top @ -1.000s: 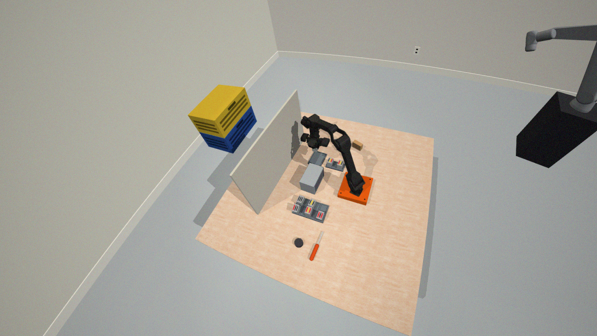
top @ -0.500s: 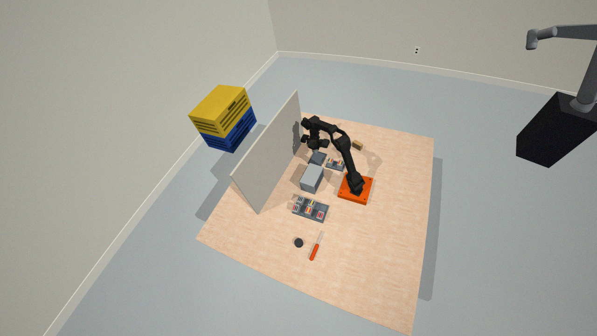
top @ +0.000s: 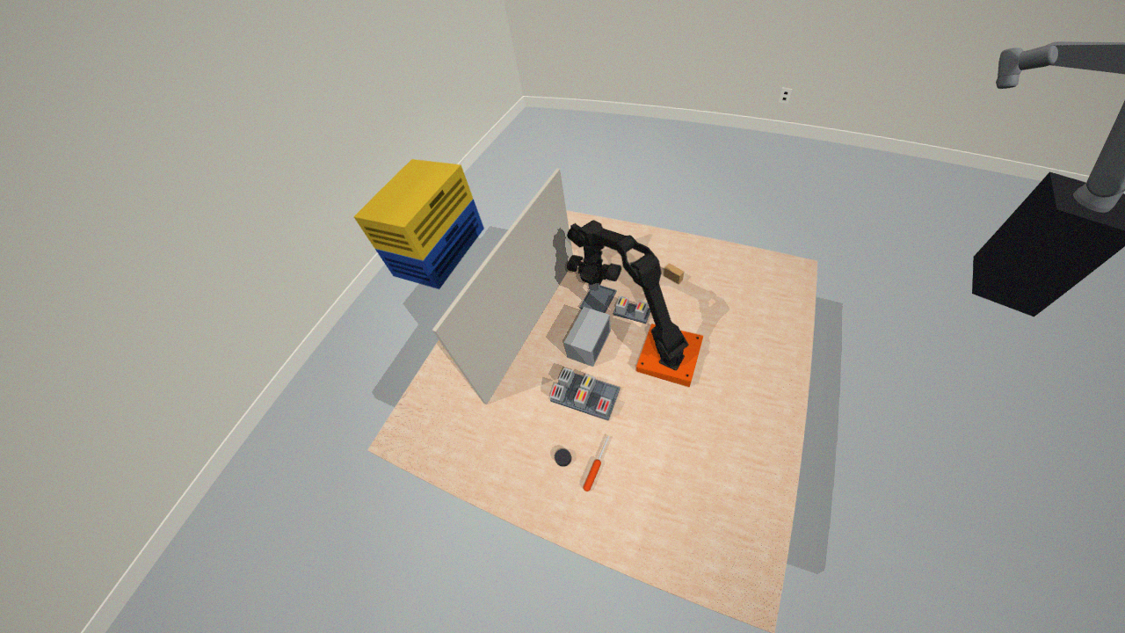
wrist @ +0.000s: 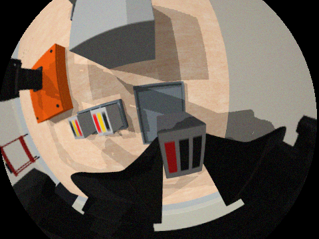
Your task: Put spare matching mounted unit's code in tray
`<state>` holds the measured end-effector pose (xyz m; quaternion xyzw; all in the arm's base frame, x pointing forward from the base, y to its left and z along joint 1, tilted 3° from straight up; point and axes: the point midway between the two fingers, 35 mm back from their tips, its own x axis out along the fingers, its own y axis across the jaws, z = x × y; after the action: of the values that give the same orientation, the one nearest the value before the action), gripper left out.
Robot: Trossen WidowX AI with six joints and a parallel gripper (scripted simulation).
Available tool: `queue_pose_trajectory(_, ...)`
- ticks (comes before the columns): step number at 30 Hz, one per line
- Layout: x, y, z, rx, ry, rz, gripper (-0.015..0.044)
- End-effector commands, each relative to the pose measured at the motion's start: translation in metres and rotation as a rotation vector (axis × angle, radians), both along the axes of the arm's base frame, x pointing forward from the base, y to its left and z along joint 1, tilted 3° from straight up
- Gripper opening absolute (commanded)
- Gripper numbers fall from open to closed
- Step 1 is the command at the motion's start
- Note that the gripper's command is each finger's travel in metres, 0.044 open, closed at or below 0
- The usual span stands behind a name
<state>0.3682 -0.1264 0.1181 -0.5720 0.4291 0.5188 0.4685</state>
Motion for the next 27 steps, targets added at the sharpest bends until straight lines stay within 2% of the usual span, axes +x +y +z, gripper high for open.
queue_pose_trajectory(1, 0.0, 0.001, -0.004, 0.004, 0.002, 0.0, 0.0)
queue_pose_trajectory(27, 0.0, 0.001, -0.024, 0.004, 0.002, 0.0, 0.0)
